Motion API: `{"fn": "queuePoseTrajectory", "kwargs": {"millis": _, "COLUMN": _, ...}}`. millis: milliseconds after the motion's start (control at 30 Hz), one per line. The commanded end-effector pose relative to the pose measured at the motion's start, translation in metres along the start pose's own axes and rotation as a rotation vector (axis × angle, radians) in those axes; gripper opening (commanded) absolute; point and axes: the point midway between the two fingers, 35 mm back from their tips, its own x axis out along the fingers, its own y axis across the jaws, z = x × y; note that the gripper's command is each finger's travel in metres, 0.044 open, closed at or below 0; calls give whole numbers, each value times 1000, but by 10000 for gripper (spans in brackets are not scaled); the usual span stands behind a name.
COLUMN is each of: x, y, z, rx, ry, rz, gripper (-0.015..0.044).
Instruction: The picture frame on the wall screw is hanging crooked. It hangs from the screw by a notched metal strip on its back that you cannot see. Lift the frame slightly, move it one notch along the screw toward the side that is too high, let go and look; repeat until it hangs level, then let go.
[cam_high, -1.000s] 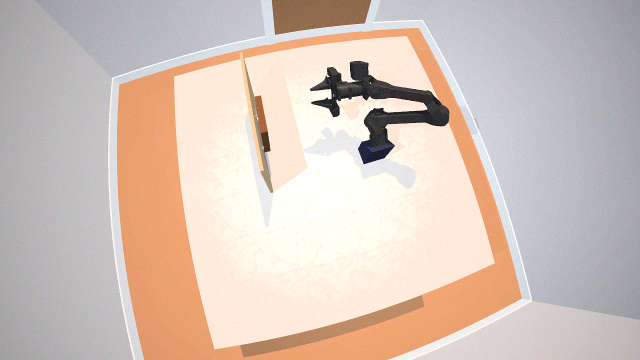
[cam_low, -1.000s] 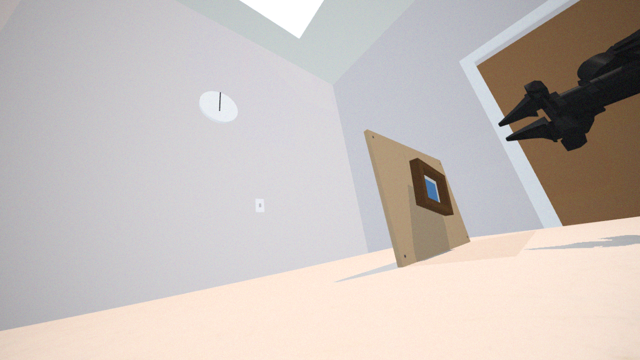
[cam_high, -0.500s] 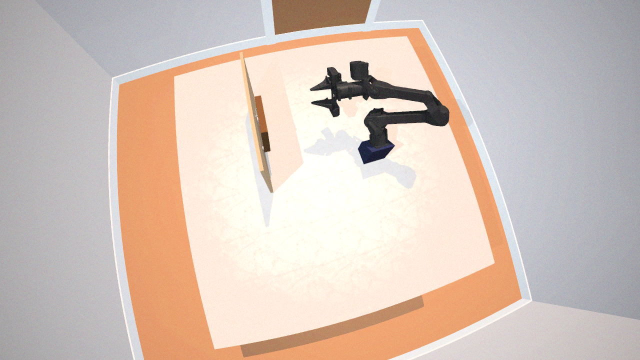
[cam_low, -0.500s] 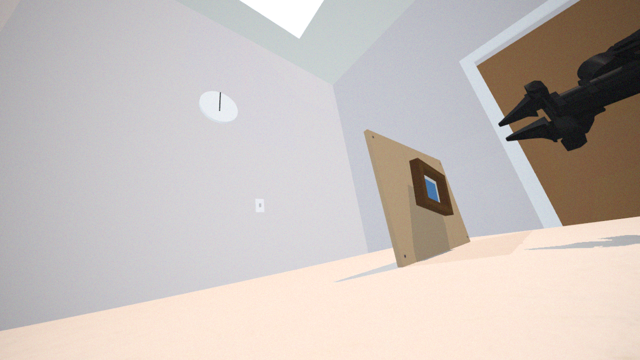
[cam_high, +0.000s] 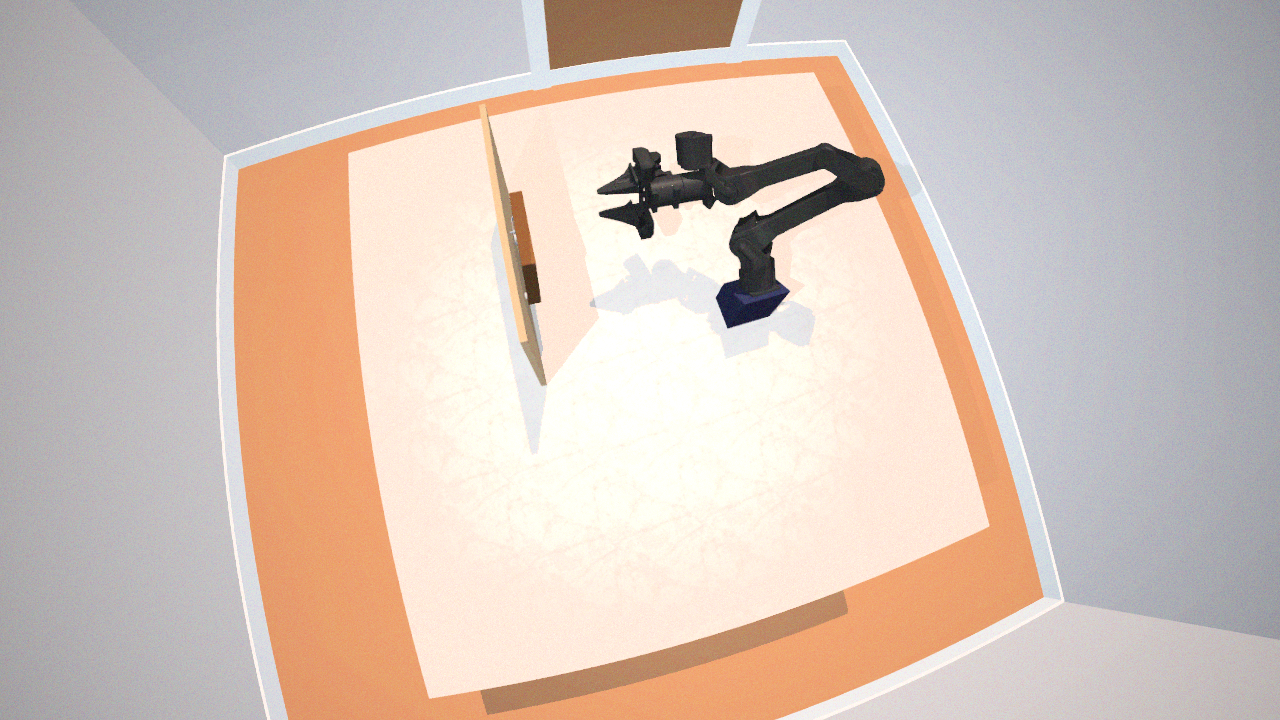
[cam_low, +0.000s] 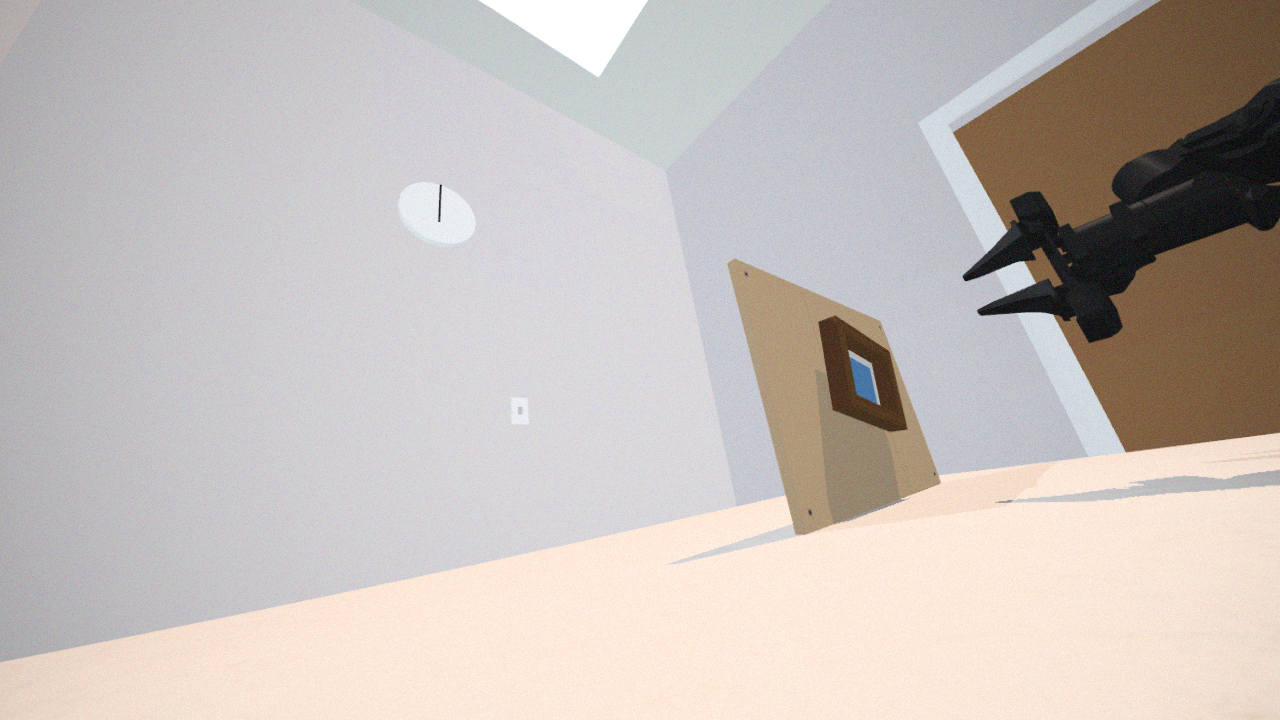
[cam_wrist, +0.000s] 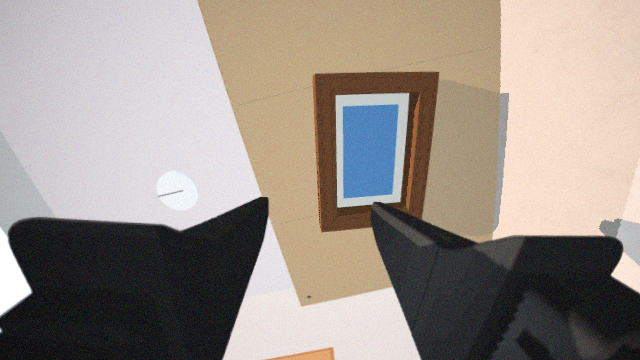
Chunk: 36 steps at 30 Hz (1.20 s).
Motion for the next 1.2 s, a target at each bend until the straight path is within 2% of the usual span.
{"fn": "queuePoseTrajectory", "kwargs": {"millis": 0, "x": 19, "y": -13, "z": -5, "rx": -106, "ry": 0, "rz": 0, "gripper": 260}}
{"fn": "queuePoseTrajectory", "kwargs": {"millis": 600, "x": 25, "y": -13, "z": -7, "rx": -109, "ry": 0, "rz": 1, "gripper": 260}}
{"fn": "queuePoseTrajectory", "kwargs": {"millis": 1000, "x": 97, "y": -13, "z": -6, "rx": -108, "ry": -1, "rz": 3, "gripper": 260}}
{"fn": "queuePoseTrajectory", "kwargs": {"millis": 1167, "x": 102, "y": -14, "z": -7, "rx": -108, "ry": -1, "rz": 3, "gripper": 260}}
